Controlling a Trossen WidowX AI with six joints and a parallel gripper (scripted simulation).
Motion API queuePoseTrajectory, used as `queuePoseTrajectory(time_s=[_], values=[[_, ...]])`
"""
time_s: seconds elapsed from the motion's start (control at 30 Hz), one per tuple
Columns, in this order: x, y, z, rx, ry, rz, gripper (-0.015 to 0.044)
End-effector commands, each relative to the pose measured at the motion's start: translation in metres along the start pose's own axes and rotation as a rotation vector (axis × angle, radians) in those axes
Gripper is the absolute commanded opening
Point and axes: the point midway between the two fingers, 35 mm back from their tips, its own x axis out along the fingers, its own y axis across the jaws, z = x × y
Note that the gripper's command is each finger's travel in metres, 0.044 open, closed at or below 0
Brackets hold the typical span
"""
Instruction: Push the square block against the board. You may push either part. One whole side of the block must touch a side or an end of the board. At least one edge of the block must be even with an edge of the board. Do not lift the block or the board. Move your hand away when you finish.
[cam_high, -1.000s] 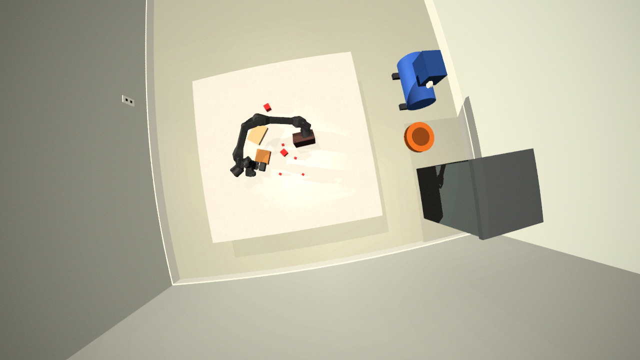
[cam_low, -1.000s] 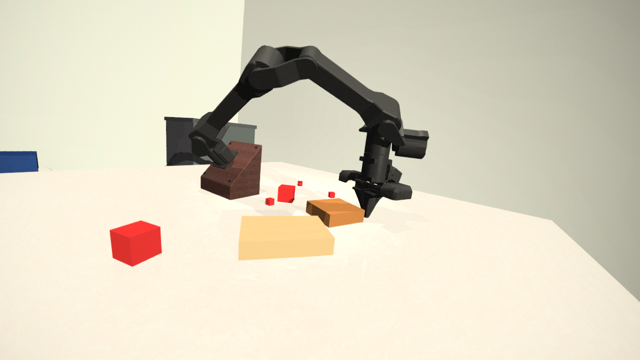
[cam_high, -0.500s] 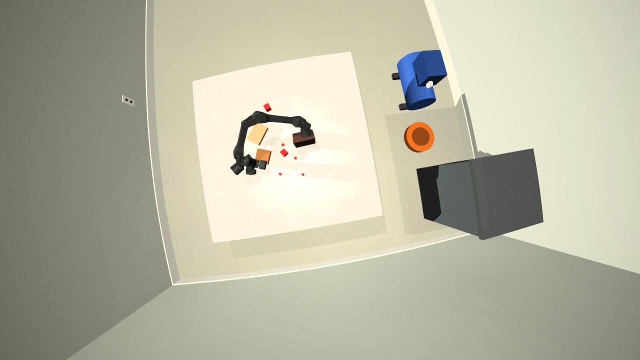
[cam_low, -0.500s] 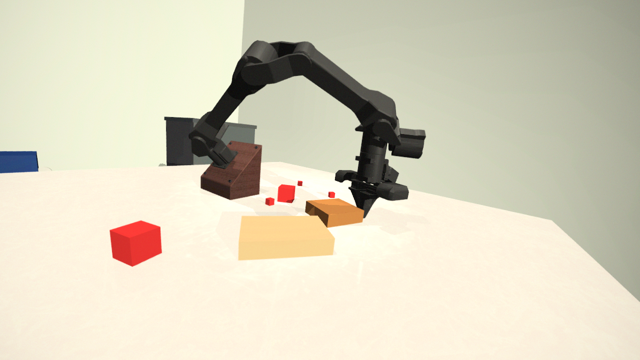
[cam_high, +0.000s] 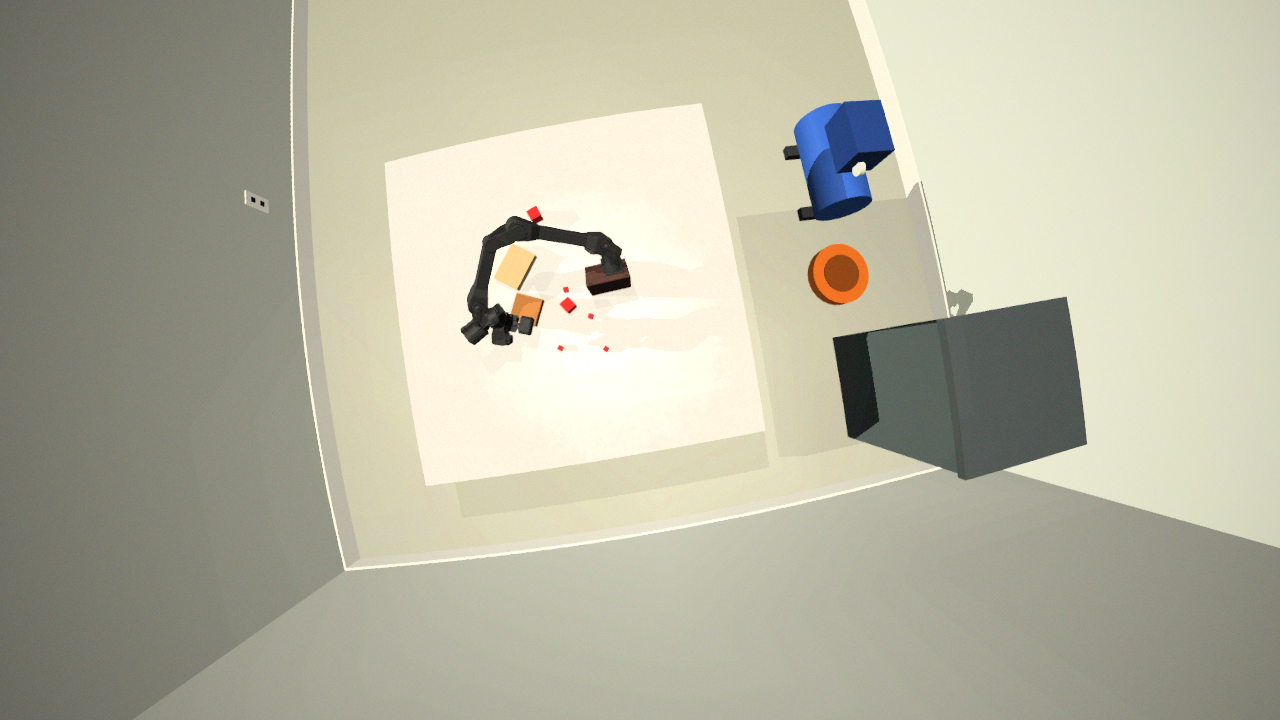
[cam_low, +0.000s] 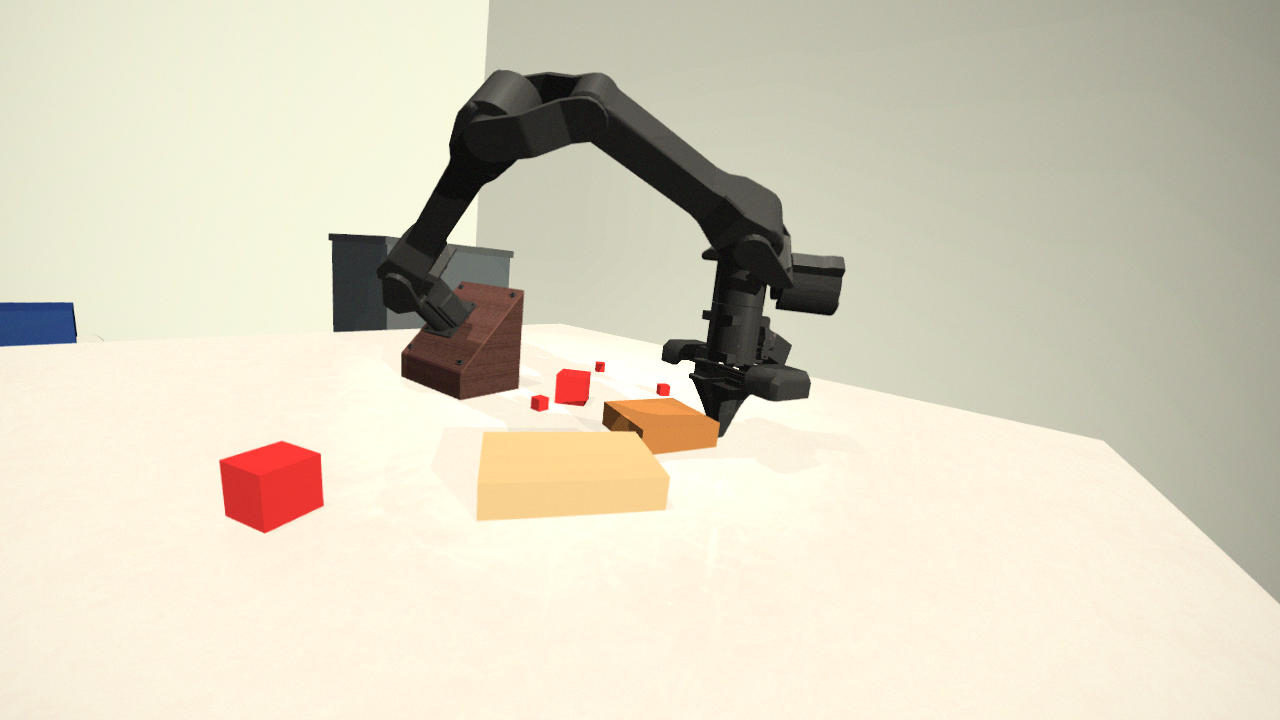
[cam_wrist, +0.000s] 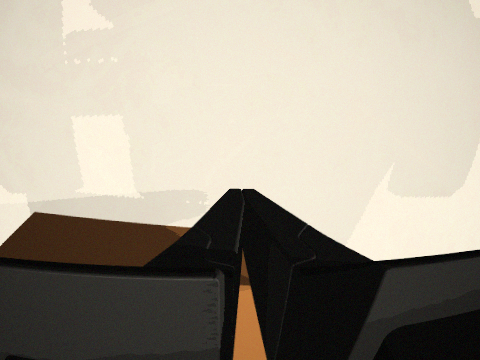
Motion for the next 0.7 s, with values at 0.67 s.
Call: queuePoseTrajectory(time_s=[0.67], values=[[-0.002, -0.004, -0.026, 0.005, -0.001, -0.006, 0.0000]])
